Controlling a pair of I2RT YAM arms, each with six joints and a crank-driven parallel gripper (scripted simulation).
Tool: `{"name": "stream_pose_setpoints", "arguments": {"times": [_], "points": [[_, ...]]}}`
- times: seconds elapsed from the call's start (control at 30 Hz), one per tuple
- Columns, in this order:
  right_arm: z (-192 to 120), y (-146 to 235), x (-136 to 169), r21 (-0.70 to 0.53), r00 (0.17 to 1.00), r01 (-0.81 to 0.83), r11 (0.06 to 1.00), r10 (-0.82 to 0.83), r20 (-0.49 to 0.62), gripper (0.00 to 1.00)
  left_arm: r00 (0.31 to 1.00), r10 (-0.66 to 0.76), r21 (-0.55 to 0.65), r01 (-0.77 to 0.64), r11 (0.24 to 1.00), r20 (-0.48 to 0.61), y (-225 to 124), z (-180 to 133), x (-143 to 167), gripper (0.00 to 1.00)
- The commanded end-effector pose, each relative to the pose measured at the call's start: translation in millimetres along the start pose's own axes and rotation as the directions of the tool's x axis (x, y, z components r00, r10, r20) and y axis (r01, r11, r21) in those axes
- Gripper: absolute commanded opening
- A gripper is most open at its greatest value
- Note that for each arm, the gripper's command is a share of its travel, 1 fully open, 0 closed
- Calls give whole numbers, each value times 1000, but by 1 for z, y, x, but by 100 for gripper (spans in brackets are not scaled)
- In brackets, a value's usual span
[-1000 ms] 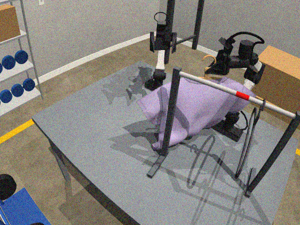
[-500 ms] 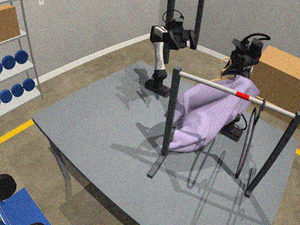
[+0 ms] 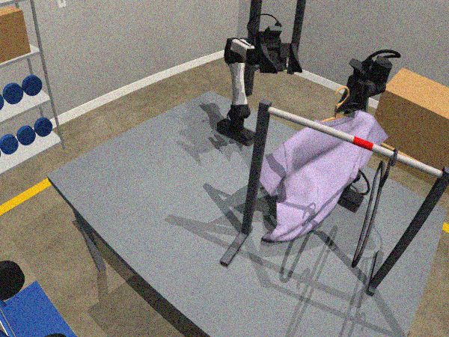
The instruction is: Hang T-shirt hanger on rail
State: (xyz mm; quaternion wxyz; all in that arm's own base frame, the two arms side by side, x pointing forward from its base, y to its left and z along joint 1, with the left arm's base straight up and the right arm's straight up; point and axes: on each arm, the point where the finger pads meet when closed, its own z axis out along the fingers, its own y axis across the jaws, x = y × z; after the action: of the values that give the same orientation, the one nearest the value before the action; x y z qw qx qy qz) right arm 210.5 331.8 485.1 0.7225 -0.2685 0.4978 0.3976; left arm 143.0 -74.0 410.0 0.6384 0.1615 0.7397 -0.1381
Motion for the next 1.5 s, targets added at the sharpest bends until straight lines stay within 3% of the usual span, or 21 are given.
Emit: {"name": "stream_pose_setpoints", "arguments": {"times": [0.0, 0.1, 0.3, 0.47, 0.6, 0.8, 1.1, 1.47], "points": [[5, 5, -24, -17, 998, 10, 1000, -9, 61, 100, 1000, -4, -56, 4, 998, 0, 3, -2, 1, 2], [5, 5, -24, -18, 998, 10, 1000, -9, 61, 100, 1000, -4, -72, 4, 997, 1, 4, -3, 2, 2], [7, 8, -24, -25, 998, 8, 1000, -6, 62, 100, 1000, -19, -241, 19, 970, 1, 26, -6, 4, 2], [8, 10, -24, -30, 998, 7, 1000, -5, 62, 100, 1000, 6, -497, -12, 868, -13, 99, -18, -5, 2], [7, 10, -24, -30, 998, 7, 1000, -5, 64, 100, 1000, 5, -583, -2, 813, 4, 150, -14, -15, 2], [7, 10, -24, -30, 998, 6, 1000, -5, 64, 100, 1000, -23, -585, 22, 811, 5, 166, -6, -11, 2], [7, 10, -24, -30, 998, 6, 1000, -5, 64, 100, 998, -29, -588, 59, 807, 60, 201, 52, -22, 2], [7, 10, -24, -30, 998, 6, 1000, -4, 64, 100, 995, -45, -571, 89, 816, 90, 199, 101, -22, 2]]}}
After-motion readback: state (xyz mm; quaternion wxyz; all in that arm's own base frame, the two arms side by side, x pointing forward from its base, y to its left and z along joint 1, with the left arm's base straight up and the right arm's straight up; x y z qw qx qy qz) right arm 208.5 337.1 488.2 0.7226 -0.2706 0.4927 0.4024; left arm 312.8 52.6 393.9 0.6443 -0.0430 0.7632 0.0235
